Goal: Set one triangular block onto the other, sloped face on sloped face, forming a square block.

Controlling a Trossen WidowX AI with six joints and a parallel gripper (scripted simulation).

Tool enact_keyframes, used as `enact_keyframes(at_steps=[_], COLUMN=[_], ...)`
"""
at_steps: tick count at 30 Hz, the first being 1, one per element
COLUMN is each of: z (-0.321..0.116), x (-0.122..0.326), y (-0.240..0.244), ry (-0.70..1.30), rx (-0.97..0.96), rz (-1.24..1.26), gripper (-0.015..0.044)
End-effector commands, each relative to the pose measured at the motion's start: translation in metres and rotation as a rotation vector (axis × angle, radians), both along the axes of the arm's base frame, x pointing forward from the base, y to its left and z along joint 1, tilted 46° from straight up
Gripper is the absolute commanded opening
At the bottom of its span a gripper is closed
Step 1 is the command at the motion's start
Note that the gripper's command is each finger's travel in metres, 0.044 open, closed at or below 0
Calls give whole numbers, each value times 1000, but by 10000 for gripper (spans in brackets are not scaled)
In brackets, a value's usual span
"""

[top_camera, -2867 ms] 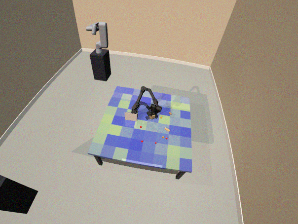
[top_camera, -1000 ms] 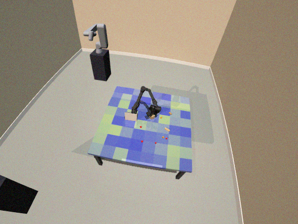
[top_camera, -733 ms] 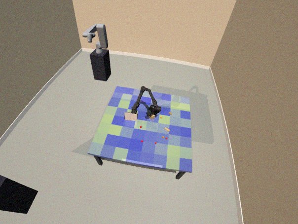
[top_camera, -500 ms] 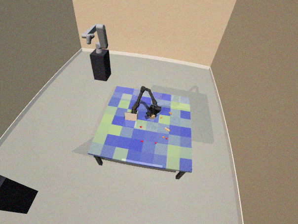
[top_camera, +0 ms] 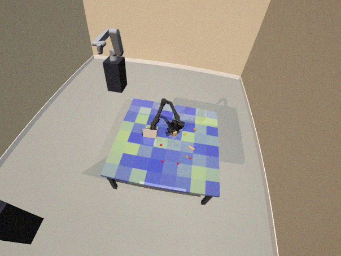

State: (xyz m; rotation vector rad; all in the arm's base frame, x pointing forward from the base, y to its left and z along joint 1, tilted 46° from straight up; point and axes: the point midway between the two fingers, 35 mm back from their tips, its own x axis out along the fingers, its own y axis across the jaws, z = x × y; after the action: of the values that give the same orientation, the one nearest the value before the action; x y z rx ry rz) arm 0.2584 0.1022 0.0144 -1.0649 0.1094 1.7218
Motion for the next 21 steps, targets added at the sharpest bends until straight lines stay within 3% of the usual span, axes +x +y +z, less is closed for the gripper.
enact_keyframes(at_steps=[1,17,21], z=[1,0,0], x=[0,0,0], y=[0,0,0], ry=[-1,0,0], rx=[4,0,0], rz=[-2,0,0], gripper=[0,420,440])
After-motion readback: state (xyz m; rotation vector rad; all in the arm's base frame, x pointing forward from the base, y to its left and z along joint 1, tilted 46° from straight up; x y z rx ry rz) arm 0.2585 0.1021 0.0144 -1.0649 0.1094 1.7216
